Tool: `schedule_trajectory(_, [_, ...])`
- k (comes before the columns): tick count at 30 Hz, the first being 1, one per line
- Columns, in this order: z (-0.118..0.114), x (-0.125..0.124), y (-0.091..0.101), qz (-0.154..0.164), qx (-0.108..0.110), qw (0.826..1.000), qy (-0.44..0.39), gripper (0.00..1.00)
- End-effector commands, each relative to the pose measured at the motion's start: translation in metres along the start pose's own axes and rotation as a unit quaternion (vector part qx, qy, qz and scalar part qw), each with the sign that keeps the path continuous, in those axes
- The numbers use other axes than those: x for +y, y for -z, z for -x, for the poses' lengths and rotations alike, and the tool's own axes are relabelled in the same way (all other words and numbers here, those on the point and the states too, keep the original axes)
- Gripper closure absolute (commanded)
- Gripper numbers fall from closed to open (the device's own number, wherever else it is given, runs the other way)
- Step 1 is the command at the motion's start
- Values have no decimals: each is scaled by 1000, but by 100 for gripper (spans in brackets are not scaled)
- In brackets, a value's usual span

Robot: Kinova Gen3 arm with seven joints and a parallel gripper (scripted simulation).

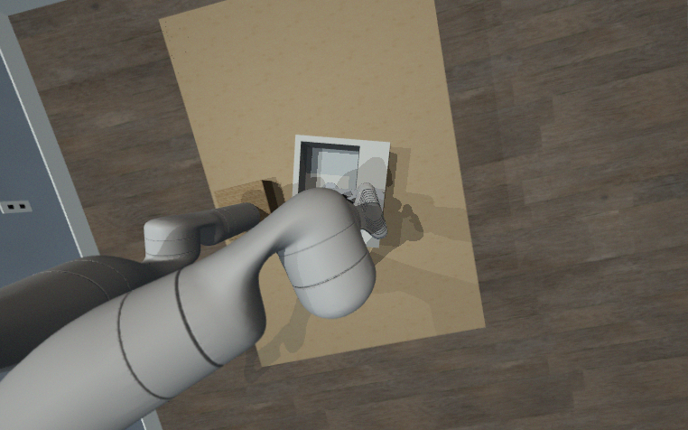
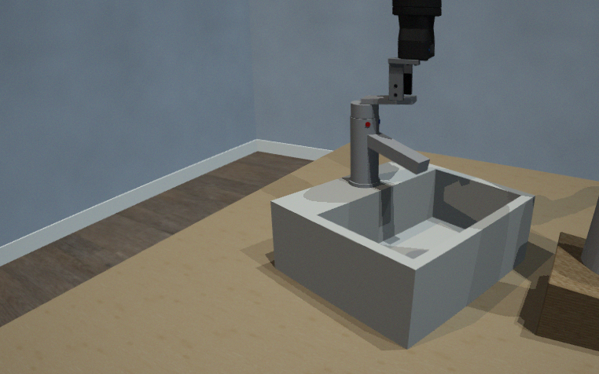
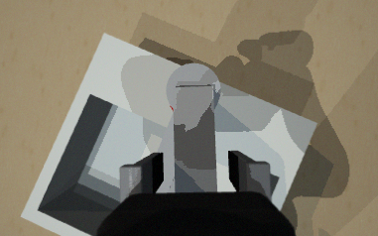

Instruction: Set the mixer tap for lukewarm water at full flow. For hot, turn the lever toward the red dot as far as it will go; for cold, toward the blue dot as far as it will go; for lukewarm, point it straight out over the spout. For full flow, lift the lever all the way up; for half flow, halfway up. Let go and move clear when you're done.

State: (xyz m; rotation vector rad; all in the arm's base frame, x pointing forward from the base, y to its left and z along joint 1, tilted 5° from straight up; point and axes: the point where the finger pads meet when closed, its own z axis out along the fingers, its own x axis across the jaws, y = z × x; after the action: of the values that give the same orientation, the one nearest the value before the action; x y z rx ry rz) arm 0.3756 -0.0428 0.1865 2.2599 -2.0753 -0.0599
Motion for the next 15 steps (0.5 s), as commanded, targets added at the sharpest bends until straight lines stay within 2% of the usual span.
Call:
schedule_trajectory(1, [0, 1, -2, 1, 0, 1000, 0, 0])
schedule_trajectory(15, [0, 1, -15, 1, 0, 1000, 0, 0])
